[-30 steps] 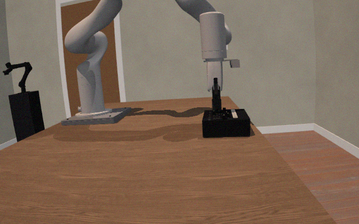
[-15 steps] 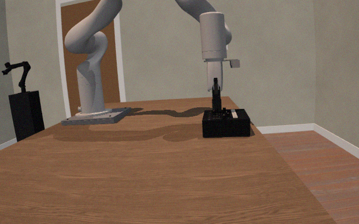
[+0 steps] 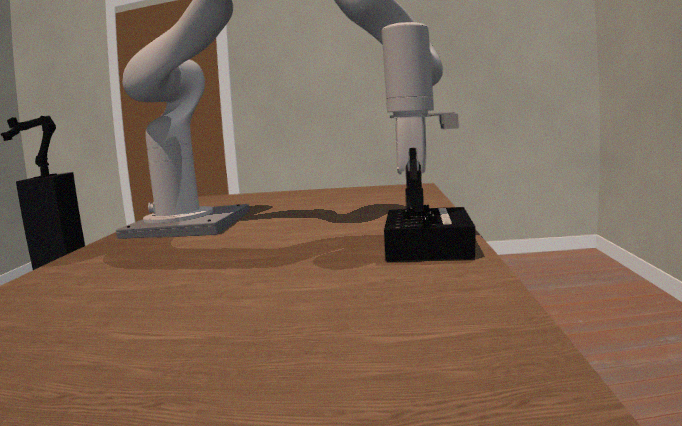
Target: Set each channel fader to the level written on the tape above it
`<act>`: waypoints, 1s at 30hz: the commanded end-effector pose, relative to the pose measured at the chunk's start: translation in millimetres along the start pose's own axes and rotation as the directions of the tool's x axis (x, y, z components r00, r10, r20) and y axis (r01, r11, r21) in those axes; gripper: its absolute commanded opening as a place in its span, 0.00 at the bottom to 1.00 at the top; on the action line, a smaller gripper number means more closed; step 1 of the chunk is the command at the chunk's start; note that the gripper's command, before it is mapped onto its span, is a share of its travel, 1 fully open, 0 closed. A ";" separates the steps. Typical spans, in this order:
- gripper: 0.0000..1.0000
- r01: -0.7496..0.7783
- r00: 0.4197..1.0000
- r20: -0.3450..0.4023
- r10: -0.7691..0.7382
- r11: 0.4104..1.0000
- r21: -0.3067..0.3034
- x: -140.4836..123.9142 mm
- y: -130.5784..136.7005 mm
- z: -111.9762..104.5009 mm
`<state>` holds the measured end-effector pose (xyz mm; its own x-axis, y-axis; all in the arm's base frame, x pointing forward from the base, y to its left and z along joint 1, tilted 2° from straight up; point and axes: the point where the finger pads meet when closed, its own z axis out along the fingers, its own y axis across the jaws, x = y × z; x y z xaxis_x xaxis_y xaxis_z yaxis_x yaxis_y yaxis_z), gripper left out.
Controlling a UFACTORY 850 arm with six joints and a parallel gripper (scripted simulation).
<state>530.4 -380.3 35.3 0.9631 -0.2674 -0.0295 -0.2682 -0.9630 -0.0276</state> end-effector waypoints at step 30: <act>0.00 0.000 1.000 -0.002 0.000 1.000 -0.001 10.8 0.4 -1.2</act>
<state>539.1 -382.6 34.9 0.9630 -0.2675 -0.0319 -0.2684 -0.9629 -0.0284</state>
